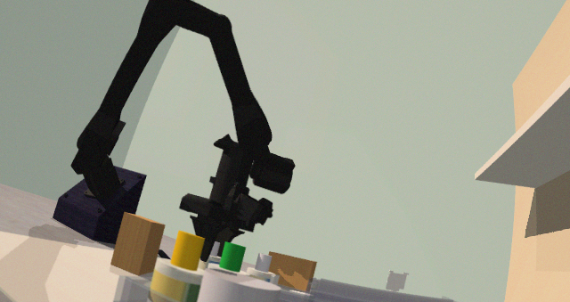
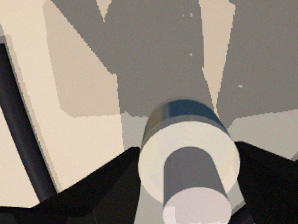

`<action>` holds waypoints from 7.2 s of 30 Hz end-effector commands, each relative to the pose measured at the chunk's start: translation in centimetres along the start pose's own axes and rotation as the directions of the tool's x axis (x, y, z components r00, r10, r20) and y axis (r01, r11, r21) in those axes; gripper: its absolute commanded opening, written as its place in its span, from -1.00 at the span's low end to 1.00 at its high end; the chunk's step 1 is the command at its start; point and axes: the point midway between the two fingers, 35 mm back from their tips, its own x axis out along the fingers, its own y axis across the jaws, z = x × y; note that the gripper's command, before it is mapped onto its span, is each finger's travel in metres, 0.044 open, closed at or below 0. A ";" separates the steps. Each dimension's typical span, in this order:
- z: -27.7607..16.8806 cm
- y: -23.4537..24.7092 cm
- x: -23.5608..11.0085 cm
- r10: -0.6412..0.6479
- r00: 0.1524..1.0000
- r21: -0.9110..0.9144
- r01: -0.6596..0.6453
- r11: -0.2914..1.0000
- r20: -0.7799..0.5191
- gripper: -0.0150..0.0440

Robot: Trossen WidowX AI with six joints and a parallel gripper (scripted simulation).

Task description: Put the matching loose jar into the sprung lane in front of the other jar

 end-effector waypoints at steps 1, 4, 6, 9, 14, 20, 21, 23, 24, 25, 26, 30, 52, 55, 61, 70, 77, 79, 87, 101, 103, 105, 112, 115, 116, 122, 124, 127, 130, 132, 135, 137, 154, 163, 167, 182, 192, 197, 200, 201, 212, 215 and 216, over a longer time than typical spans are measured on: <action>0.3 0.2 -1.2 0.002 1.000 -0.002 -0.002 1.000 0.002 -0.49; 0.6 0.5 -2.9 0.005 1.000 -0.003 -0.005 1.000 0.002 -0.49; 0.7 0.6 -4.0 0.006 1.000 -0.003 -0.006 1.000 0.002 -0.49; 0.8 0.8 -5.8 0.007 1.000 -0.003 -0.007 1.000 0.002 -0.49; 0.7 0.9 -8.8 0.006 1.000 -0.003 -0.006 1.000 0.001 -0.49; 0.5 0.8 -10.3 0.004 1.000 -0.003 -0.004 1.000 0.001 -0.49; 0.5 0.8 -10.3 0.004 1.000 -0.003 -0.004 1.000 0.001 -0.49; 0.8 0.7 -10.2 0.005 1.000 -0.002 -0.005 1.000 0.001 -0.49; 1.1 0.4 -10.0 0.007 1.000 -0.002 -0.007 1.000 0.001 -0.49; 1.5 0.1 -9.7 0.008 1.000 -0.002 -0.008 1.000 0.001 -0.49; 1.9 -0.2 -9.5 0.010 1.000 -0.001 -0.010 1.000 0.002 -0.49; 3.4 -1.5 -8.4 0.012 1.000 0.002 -0.012 1.000 0.003 -0.49; 6.7 -5.6 -3.1 -0.003 1.000 0.015 0.003 1.000 0.003 -0.49; 6.7 -5.6 -2.8 -0.003 1.000 0.015 0.003 1.000 0.003 -0.49; 6.8 -5.6 -2.8 -0.003 1.000 0.016 0.003 1.000 0.003 -0.49; 7.1 -5.6 -2.8 -0.003 1.000 0.016 0.003 1.000 0.003 -0.49; 7.3 -5.6 -2.8 -0.003 1.000 0.016 0.003 1.000 0.003 -0.49; 7.4 -5.6 -2.8 -0.003 1.000 0.016 0.003 1.000 0.003 -0.49; 7.6 -5.6 -2.8 -0.003 1.000 0.016 0.003 1.000 0.003 -0.49; 8.1 -5.6 -2.8 -0.003 1.000 0.016 0.003 1.000 0.003 -0.49; 8.2 -5.6 -2.8 -0.003 1.000 0.016 0.003 1.000 0.003 -0.49; 8.2 -5.6 -2.8 -0.003 1.000 0.016 0.003 1.000 0.003 -0.49; 8.5 -5.6 -2.8 -0.003 1.000 0.016 0.003 1.000 0.003 -0.49; 8.6 -5.6 -2.8 -0.003 1.000 0.016 0.003 1.000 0.003 -0.49; 8.6 -5.6 -2.8 -0.003 1.000 0.016 0.003 1.000 0.003 -0.49; 8.8 -5.6 -2.8 -0.003 1.000 0.016 0.003 1.000 0.003 -0.49; 8.9 -5.6 -2.8 -0.003 1.000 0.016 0.003 1.000 0.003 -0.49; 9.0 -5.6 -2.8 -0.003 1.000 0.016 0.003 1.000 0.003 -0.49; 9.1 -5.6 -2.8 -0.003 1.000 0.016 0.003 1.000 0.003 -0.49; 9.2 -5.6 -2.8 -0.003 1.000 0.016 0.003 1.000 0.003 -0.49; 9.3 -5.6 -2.8 -0.003 1.000 0.016 0.003 1.000 0.003 -0.49; 9.3 -5.6 -2.8 -0.003 1.000 0.016 0.003 1.000 0.004 -0.49; 9.9 -5.7 -2.8 -0.003 1.000 0.017 0.003 1.000 0.004 -0.49; 10.2 -5.7 -2.9 -0.003 1.000 0.017 0.003 1.000 0.004 -0.49; 10.3 -5.7 -2.9 -0.003 1.000 0.017 0.003 1.000 0.004 -0.49; 10.8 -5.8 -3.0 -0.003 1.000 0.017 0.003 1.000 0.004 -0.49; 11.1 -5.9 -3.0 -0.003 1.000 0.017 0.003 1.000 0.004 -0.49; 11.3 -5.9 -3.1 -0.003 1.000 0.017 0.003 1.000 0.004 -0.49; 11.4 -5.9 -3.1 -0.003 1.000 0.017 0.003 1.000 0.004 -0.49; 11.4 -5.9 -3.1 -0.003 1.000 0.017 0.003 1.000 0.004 -0.49; 11.8 -6.0 -3.2 -0.003 1.000 0.017 0.003 1.000 0.004 -0.49; 11.9 -6.0 -3.3 -0.003 1.000 0.017 0.003 1.000 0.004 -0.49; 11.9 -6.0 -3.3 -0.003 1.000 0.017 0.003 1.000 0.004 -0.49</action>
